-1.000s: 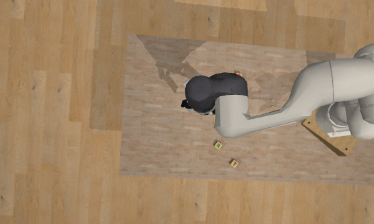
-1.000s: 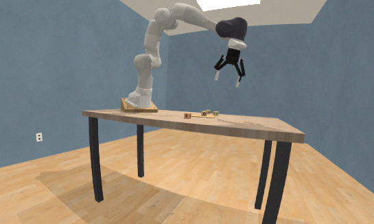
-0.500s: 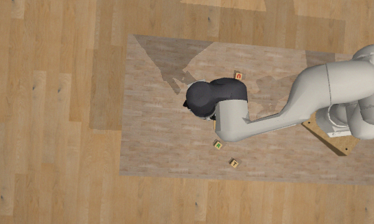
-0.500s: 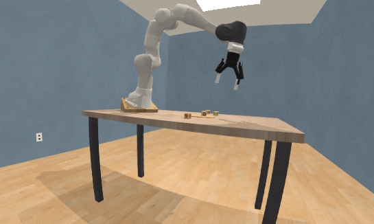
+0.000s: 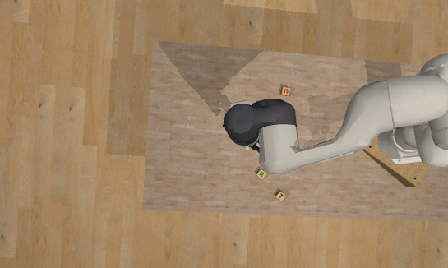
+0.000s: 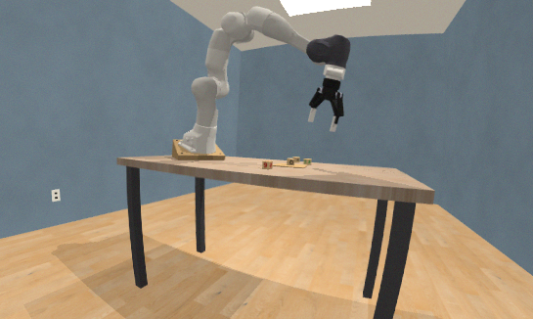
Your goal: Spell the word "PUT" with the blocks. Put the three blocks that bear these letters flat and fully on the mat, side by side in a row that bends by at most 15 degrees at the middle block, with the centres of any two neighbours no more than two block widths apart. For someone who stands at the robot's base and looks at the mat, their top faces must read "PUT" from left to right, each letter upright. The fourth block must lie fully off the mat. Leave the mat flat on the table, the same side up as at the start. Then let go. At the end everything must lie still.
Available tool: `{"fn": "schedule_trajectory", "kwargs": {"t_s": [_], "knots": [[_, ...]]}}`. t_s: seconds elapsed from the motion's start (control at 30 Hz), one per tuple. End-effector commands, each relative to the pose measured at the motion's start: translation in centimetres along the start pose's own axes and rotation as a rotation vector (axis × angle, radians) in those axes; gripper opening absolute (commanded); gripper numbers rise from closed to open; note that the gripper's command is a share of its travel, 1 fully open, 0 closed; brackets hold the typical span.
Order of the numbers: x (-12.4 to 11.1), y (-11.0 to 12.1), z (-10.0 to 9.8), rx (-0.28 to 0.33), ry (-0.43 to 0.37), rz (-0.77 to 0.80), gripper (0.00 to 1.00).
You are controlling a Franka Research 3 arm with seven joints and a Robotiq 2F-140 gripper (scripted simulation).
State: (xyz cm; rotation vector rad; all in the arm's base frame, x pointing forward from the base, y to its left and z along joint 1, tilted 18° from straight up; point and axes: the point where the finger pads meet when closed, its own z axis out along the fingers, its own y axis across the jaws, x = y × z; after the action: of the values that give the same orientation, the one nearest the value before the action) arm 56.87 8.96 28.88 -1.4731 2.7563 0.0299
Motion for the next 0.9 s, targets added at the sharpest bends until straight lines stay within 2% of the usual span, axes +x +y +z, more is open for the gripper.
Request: {"fn": "schedule_trajectory", "kwargs": {"t_s": [0.0,0.87], "knots": [[-0.6,0.2,0.5,0.001,-0.009,0.139,1.00],[-1.9,1.7,3.6,-0.005,-0.015,0.473,1.00]]}}
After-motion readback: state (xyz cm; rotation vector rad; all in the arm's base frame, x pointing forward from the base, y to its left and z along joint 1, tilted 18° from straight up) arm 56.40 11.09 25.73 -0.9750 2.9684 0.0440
